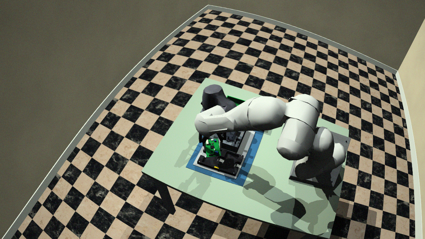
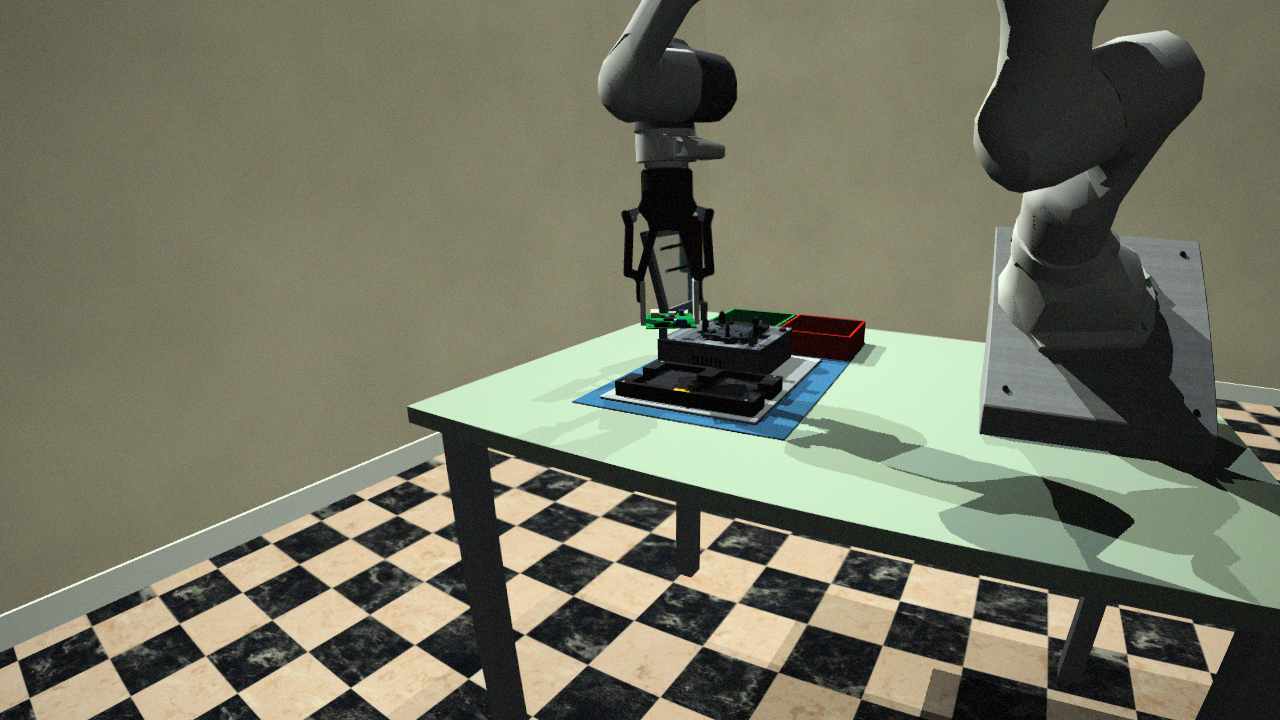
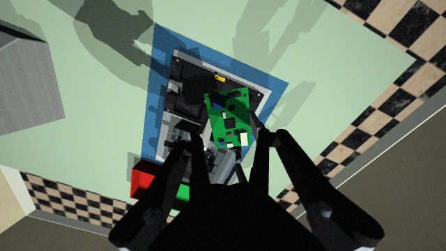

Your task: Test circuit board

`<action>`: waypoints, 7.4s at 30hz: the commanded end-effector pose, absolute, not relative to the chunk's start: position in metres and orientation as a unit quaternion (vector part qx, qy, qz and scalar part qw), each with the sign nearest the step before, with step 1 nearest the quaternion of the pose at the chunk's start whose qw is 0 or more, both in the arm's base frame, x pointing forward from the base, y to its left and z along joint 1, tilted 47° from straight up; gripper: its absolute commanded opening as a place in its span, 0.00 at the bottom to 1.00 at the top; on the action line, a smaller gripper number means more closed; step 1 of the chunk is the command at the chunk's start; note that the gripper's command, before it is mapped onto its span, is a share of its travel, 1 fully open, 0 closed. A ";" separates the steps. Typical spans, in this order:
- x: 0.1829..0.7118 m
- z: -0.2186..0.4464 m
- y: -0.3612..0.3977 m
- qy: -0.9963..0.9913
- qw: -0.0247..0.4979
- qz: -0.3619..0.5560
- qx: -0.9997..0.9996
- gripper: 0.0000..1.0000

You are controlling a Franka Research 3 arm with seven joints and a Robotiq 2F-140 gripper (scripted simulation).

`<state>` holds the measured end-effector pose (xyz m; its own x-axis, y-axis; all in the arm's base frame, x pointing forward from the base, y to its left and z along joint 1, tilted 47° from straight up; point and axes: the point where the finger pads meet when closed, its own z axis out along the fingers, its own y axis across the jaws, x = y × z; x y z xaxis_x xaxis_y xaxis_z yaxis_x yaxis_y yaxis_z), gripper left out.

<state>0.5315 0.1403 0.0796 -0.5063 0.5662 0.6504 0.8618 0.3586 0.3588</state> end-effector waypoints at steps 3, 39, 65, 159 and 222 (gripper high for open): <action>0.535 0.079 0.135 -0.839 0.171 -0.363 -0.368 0.46; 0.535 0.079 0.135 -0.913 0.041 -0.400 -0.068 0.46; 0.535 0.079 0.135 -0.897 -0.071 -0.395 0.186 0.46; 0.535 0.079 0.135 -0.645 -0.277 -0.290 0.650 0.46; 0.514 0.018 0.068 -0.640 -0.279 -0.289 0.655 0.46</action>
<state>0.5173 0.0762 0.0255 -0.0213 -0.6748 -0.7377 -0.9996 0.0027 0.0264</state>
